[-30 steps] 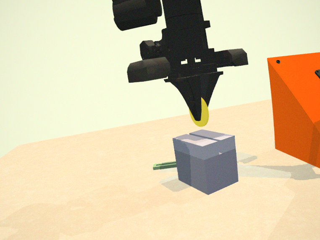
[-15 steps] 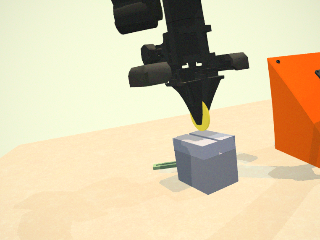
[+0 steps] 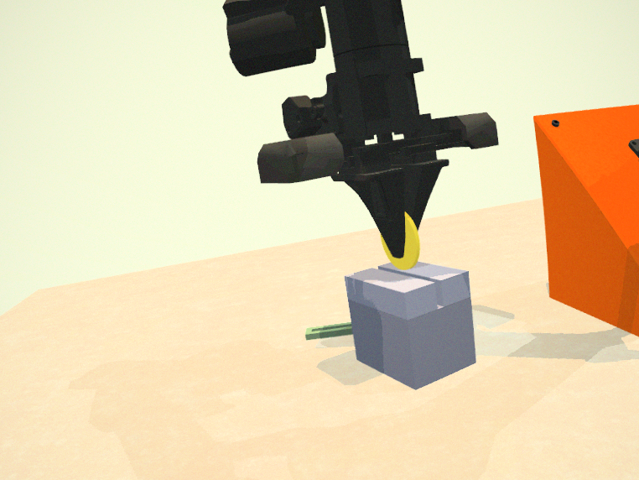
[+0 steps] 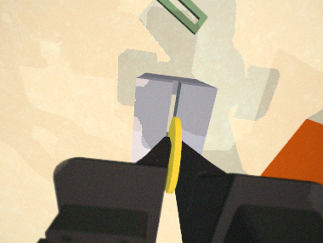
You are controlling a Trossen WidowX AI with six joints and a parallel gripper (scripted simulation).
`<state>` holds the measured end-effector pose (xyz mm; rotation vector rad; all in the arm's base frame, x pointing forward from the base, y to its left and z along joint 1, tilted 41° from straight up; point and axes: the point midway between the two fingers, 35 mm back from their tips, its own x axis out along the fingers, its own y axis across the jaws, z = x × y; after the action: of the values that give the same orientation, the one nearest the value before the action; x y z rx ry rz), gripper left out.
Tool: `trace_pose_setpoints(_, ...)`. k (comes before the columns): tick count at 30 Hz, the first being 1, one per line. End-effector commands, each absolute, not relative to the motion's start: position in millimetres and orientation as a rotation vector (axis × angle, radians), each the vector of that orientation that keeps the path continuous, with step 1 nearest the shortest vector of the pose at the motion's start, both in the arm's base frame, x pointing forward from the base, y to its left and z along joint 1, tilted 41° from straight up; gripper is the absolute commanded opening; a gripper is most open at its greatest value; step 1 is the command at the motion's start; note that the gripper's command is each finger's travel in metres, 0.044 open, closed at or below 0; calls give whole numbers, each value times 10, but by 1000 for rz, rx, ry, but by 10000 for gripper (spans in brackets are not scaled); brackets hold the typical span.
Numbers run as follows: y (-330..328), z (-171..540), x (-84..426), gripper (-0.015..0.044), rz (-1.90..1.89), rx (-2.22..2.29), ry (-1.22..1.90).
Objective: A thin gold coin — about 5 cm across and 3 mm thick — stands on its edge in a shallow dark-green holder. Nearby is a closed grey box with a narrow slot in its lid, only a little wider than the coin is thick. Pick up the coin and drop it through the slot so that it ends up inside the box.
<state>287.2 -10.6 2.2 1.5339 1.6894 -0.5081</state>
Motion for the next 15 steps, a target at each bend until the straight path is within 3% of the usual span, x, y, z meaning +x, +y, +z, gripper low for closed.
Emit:
trace_pose_setpoints(1,-83,6,2855,0,-510,1542,1692)
trace_pose_setpoints(7,-103,19,2870,157,-508,1534,1689)
trace_pose_setpoints(15,-103,19,2870,161,-508,1534,1689)
